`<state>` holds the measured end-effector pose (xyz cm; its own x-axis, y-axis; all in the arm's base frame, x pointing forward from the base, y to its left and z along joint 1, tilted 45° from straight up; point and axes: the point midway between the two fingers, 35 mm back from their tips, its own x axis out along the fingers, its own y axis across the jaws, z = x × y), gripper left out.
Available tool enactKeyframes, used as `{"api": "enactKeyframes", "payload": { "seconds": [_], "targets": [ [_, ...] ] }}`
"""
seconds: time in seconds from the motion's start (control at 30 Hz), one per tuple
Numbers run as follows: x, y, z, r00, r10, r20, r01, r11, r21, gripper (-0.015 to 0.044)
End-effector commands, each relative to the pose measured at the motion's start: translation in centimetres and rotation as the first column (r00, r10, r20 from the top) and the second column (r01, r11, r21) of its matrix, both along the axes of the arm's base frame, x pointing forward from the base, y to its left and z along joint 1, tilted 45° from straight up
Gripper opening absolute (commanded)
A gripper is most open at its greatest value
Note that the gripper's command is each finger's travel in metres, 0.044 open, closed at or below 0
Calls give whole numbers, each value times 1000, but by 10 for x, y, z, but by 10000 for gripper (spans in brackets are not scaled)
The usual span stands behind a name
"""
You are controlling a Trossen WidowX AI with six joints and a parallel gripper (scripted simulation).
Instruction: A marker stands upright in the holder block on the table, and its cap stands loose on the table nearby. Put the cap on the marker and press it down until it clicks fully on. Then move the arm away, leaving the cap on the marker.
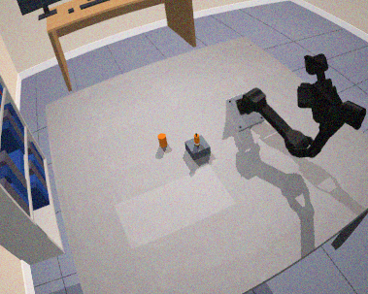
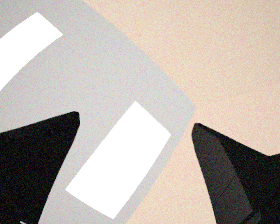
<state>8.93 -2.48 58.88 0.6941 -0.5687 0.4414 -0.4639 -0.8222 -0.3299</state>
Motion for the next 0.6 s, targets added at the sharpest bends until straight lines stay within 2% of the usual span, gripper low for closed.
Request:
{"api": "enactKeyframes", "payload": {
  "seconds": [0.0, 0.13, 0.17, 0.33, 0.57],
  "targets": [
    [0, -1, 0, 1000, 2, 1, -2, 1000, 4, 374],
    [8, -25, -8, 999, 51, 13, -52, 993, 107, 269],
    [13, -37, -12, 997, 71, 11, -72, 986, 153, 259],
    [47, -96, -41, 984, 178, -2, -162, 901, 403, 259],
    [122, -165, -115, 937, 348, -29, -209, 627, 751, 259]
  ]
}}
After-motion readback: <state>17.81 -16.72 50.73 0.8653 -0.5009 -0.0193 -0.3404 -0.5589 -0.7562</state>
